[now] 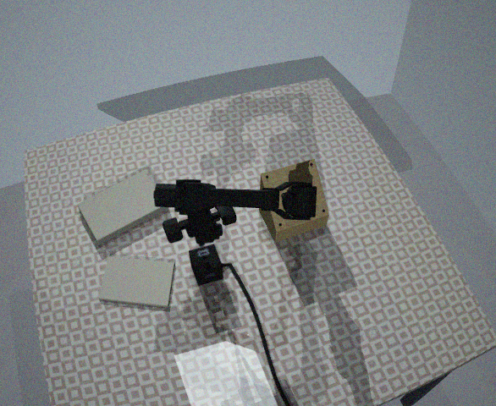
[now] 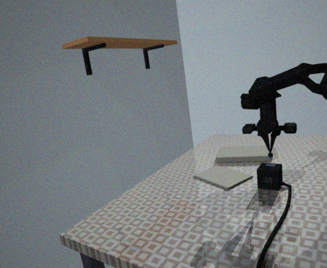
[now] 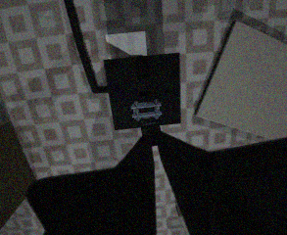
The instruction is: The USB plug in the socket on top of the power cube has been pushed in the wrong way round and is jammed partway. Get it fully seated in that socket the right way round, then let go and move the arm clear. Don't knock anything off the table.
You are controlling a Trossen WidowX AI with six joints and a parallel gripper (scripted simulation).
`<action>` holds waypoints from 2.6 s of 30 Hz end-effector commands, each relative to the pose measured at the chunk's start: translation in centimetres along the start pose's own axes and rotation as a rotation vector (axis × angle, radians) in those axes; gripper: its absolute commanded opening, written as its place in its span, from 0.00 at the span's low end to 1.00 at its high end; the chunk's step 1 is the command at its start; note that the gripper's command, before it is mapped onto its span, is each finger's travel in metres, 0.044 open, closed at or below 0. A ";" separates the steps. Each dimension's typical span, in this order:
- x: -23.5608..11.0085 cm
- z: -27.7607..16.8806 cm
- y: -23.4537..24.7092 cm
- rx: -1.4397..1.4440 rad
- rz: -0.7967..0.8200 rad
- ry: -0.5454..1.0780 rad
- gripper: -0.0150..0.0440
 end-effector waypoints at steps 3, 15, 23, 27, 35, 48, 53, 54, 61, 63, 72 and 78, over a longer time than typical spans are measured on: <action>0.1 0.0 0.0 0.004 0.000 -0.002 0.25; 0.2 0.0 0.0 0.009 -0.001 -0.006 0.25; 0.3 0.1 0.0 0.013 -0.002 -0.008 0.25; 0.4 0.1 0.0 0.015 -0.002 -0.010 0.25; 0.4 0.1 0.0 0.019 -0.003 -0.012 0.25; 0.6 0.1 0.0 0.026 -0.004 -0.016 0.25; 0.7 0.1 0.0 0.028 -0.004 -0.018 0.25; 0.7 0.1 0.0 0.029 -0.004 -0.018 0.25; 0.8 0.2 0.0 0.032 -0.005 -0.021 0.25; 0.8 0.2 0.0 0.033 -0.005 -0.021 0.25; 0.9 0.2 0.0 0.038 -0.006 -0.024 0.25; 1.0 0.2 0.0 0.041 -0.006 -0.026 0.25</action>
Point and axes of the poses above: the point midway between the two fingers, 35 mm back from their tips, its own x axis out along the fingers, its own y axis across the jaws, z = x × y, the point moved 10 cm from there along -x, back along the fingers, and after that the axes turned 9 degrees about -x, right-handed, at the moved point
